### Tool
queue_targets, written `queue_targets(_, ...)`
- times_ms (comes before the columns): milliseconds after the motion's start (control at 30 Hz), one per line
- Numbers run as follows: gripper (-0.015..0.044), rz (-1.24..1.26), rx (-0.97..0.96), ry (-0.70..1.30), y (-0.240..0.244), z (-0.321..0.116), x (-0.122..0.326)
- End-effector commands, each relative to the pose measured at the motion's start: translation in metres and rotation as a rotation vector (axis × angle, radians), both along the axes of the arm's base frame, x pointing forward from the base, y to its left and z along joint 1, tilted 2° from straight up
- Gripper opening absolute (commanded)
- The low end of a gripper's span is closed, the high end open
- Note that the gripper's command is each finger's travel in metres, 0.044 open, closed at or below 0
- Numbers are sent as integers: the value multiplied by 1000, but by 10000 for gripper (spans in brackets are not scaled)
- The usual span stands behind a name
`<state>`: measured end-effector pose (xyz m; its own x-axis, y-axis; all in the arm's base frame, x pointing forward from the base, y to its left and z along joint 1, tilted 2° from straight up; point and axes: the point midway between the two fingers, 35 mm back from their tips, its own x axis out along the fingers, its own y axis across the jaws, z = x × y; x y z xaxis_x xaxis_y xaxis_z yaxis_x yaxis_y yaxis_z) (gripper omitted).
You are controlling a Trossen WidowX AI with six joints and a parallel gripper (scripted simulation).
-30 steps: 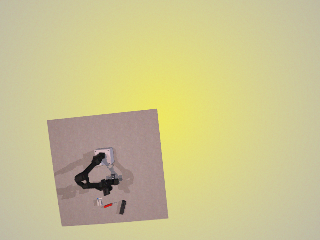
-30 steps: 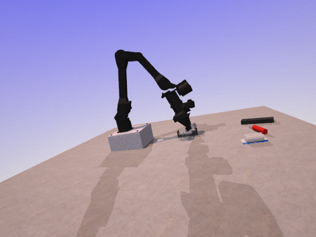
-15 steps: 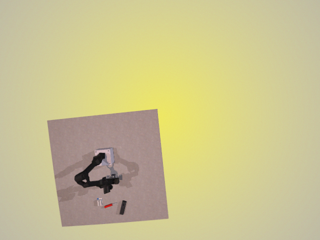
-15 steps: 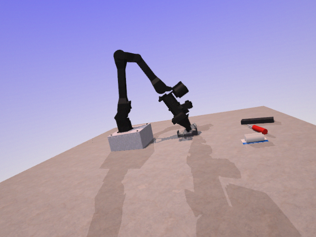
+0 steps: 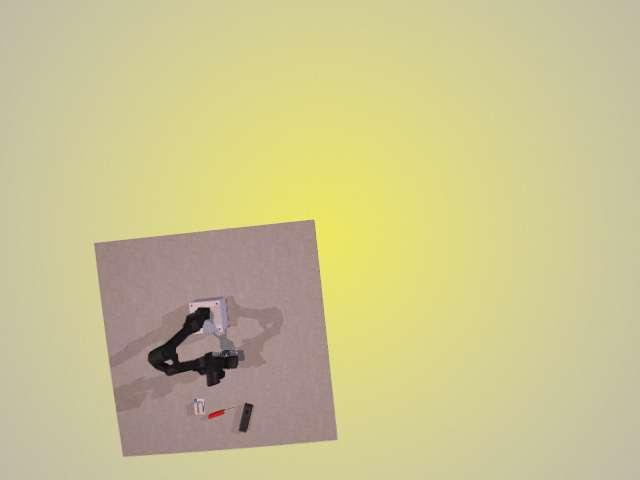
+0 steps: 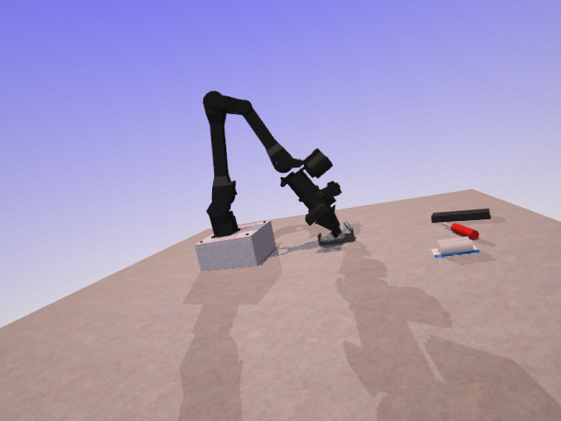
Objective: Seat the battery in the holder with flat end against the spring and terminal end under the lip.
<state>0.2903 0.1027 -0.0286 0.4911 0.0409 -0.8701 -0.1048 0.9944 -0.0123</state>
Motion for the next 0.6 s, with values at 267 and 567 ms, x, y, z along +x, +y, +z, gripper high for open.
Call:
queue_targets(267, 71, -2, 1, 1, -3, -3, -12)
queue_targets(567, 71, 0, 5, 4, -3, -3, -19)
